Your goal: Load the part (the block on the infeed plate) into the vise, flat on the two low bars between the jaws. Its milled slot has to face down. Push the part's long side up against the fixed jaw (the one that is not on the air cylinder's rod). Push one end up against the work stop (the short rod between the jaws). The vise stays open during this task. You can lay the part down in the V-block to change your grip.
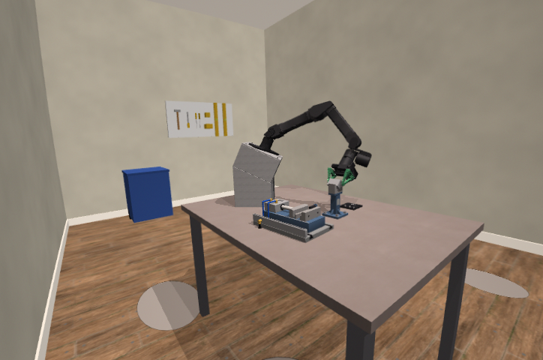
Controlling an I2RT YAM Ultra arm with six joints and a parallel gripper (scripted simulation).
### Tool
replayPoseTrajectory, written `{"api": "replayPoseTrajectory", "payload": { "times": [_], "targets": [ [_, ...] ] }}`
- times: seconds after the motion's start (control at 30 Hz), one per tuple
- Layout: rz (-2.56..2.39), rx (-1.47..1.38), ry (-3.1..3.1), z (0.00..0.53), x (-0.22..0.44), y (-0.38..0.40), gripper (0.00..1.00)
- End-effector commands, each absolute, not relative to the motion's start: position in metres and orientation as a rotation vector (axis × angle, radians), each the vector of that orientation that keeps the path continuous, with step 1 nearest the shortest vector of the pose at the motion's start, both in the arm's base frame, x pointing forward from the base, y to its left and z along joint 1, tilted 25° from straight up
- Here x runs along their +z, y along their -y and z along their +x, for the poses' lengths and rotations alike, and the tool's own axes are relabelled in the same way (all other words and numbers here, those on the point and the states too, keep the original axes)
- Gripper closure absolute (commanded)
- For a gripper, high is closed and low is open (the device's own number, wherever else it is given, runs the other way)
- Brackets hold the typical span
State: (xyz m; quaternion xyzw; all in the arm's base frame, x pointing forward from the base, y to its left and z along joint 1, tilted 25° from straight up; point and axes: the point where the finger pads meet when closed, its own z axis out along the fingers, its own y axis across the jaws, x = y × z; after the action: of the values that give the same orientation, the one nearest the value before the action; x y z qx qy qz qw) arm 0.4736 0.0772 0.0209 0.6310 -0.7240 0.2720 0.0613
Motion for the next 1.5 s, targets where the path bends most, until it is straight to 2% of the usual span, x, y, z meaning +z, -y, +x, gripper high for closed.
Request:
{"api": "replayPoseTrajectory", "payload": {
  "times": [0.0, 1.47],
  "targets": [
    [1.903, 0.837, 2.186, 0.4705, 0.0195, -0.0775, 0.19],
    [2.072, 0.668, 2.318, 0.4719, 0.0253, -0.0722, 0.19]
  ]
}}
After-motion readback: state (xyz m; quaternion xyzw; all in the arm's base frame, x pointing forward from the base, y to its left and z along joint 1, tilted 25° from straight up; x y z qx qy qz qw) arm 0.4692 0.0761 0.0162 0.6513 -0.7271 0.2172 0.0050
